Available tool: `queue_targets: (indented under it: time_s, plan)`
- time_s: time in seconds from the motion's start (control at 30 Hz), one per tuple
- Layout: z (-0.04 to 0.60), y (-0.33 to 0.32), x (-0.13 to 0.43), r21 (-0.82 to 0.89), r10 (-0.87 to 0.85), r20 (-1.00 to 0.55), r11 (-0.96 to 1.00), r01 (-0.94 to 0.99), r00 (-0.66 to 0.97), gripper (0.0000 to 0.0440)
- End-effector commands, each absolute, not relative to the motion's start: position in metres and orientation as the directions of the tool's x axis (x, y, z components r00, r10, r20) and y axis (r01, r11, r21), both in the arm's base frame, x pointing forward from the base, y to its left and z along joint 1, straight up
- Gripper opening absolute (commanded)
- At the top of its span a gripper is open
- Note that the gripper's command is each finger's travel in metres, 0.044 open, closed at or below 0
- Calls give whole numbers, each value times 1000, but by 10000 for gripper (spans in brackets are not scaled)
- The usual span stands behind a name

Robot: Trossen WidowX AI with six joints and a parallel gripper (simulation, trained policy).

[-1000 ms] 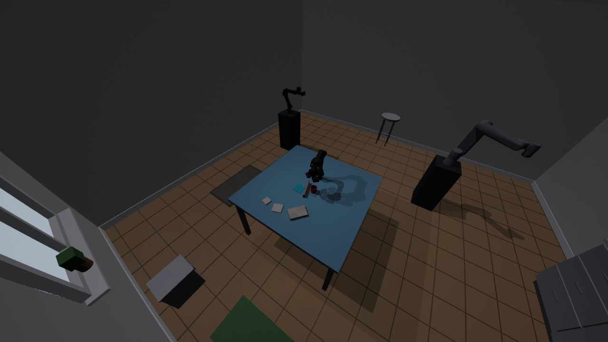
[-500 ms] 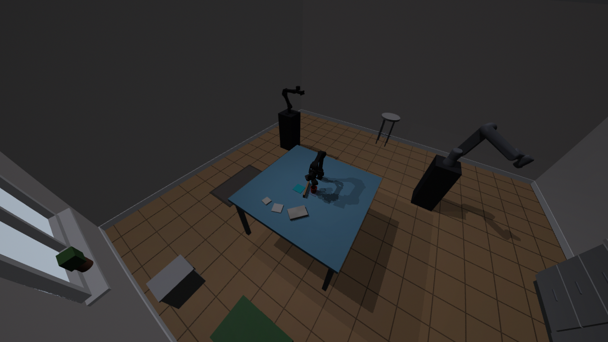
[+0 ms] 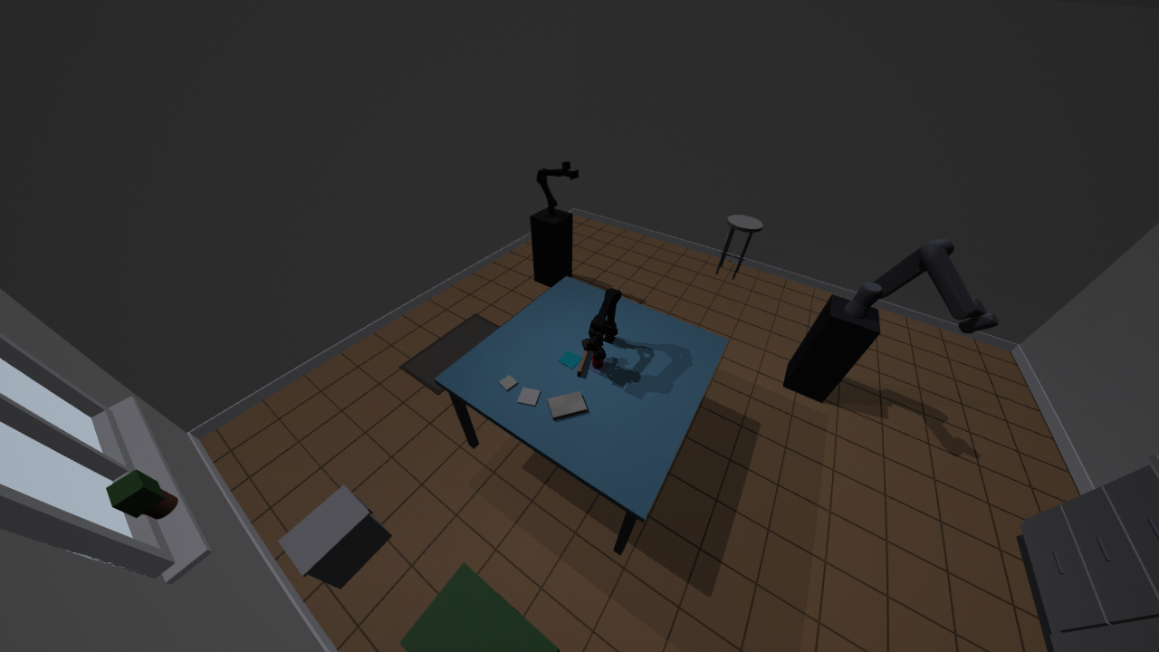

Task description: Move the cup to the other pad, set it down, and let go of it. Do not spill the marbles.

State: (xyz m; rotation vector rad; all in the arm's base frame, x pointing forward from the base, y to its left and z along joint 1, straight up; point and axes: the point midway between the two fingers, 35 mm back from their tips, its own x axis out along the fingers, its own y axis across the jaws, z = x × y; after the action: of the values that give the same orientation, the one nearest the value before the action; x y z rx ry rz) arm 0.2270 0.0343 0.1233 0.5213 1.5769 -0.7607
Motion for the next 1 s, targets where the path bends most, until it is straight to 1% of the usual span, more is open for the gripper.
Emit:
queue_targets:
  time_s: [0.0,0.47,0.5,0.63,0.7,0.77,0.97]
  plan:
    - [110,34,226,-198,-109,-979,678,707,-170,168]
    - [63,36,219,-222,-122,-973,720,657,-195,165]
    - [60,37,219,-221,-122,-973,725,652,-194,156]
    - [52,36,220,-213,-125,-975,747,630,-182,64]
    - [51,36,220,-209,-126,-977,754,622,-175,26]
    - [52,36,222,-200,-125,-979,758,620,-164,16]
    - [58,36,227,-175,-113,-984,757,629,-137,17]
